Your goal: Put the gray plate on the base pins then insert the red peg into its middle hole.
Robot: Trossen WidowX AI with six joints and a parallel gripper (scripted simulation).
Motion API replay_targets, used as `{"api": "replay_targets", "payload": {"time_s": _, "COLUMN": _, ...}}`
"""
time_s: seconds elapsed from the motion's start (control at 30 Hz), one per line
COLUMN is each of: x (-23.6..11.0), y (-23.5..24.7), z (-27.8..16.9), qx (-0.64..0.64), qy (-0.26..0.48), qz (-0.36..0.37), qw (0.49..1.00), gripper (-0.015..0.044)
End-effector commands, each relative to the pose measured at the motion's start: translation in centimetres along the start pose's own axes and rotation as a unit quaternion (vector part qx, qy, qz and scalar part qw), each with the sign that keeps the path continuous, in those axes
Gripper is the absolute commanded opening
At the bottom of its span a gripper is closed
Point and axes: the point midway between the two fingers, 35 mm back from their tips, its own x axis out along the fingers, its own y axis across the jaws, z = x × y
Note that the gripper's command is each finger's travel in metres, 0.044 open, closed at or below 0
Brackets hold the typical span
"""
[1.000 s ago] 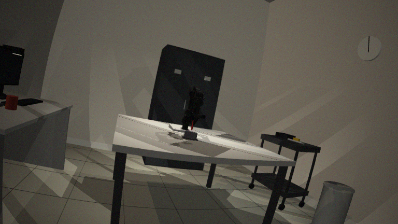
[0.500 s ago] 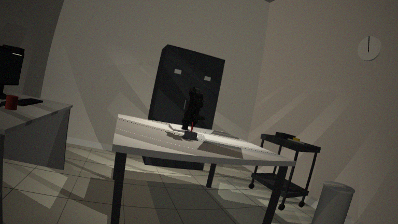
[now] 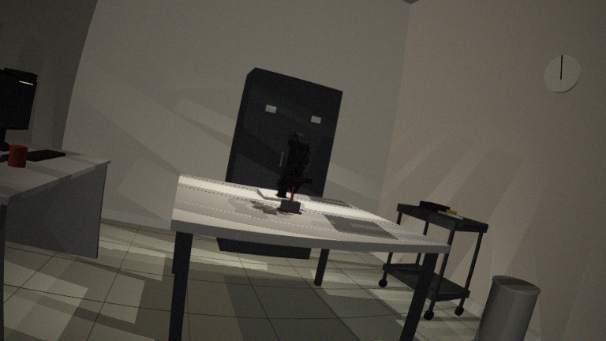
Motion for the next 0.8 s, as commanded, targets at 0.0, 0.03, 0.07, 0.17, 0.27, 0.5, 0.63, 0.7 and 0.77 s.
{"api": "replay_targets", "payload": {"time_s": 0.0, "x": 0.01, "y": -0.05, "z": -0.02, "qx": 0.0, "qy": 0.0, "qz": 0.0, "qw": 1.0, "gripper": 0.0}}
{"api": "replay_targets", "payload": {"time_s": 0.03, "x": 0.05, "y": -0.09, "z": -0.04, "qx": 0.0, "qy": 0.0, "qz": 0.0, "qw": 1.0, "gripper": 0.0}}
{"api": "replay_targets", "payload": {"time_s": 0.07, "x": 0.09, "y": -0.13, "z": -0.05, "qx": 0.0, "qy": 0.0, "qz": 0.0, "qw": 1.0, "gripper": 0.0}}
{"api": "replay_targets", "payload": {"time_s": 0.17, "x": 0.17, "y": -0.23, "z": -0.09, "qx": 0.0, "qy": 0.0, "qz": 0.0, "qw": 1.0, "gripper": 0.0}}
{"api": "replay_targets", "payload": {"time_s": 0.27, "x": 0.24, "y": -0.28, "z": -0.13, "qx": 0.0, "qy": 0.0, "qz": 0.0, "qw": 1.0, "gripper": 0.0}}
{"api": "replay_targets", "payload": {"time_s": 0.5, "x": 0.23, "y": -0.22, "z": -0.09, "qx": 0.001, "qy": 0.0, "qz": 0.0, "qw": 1.0, "gripper": 0.0}}
{"api": "replay_targets", "payload": {"time_s": 0.63, "x": 0.23, "y": -0.22, "z": -0.09, "qx": 0.001, "qy": 0.0, "qz": 0.0, "qw": 1.0, "gripper": 0.0}}
{"api": "replay_targets", "payload": {"time_s": 0.7, "x": 0.23, "y": -0.22, "z": -0.09, "qx": 0.001, "qy": 0.0, "qz": 0.0, "qw": 1.0, "gripper": 0.0053}}
{"api": "replay_targets", "payload": {"time_s": 0.77, "x": 0.23, "y": -0.22, "z": -0.09, "qx": 0.001, "qy": 0.0, "qz": 0.0, "qw": 1.0, "gripper": 0.0105}}
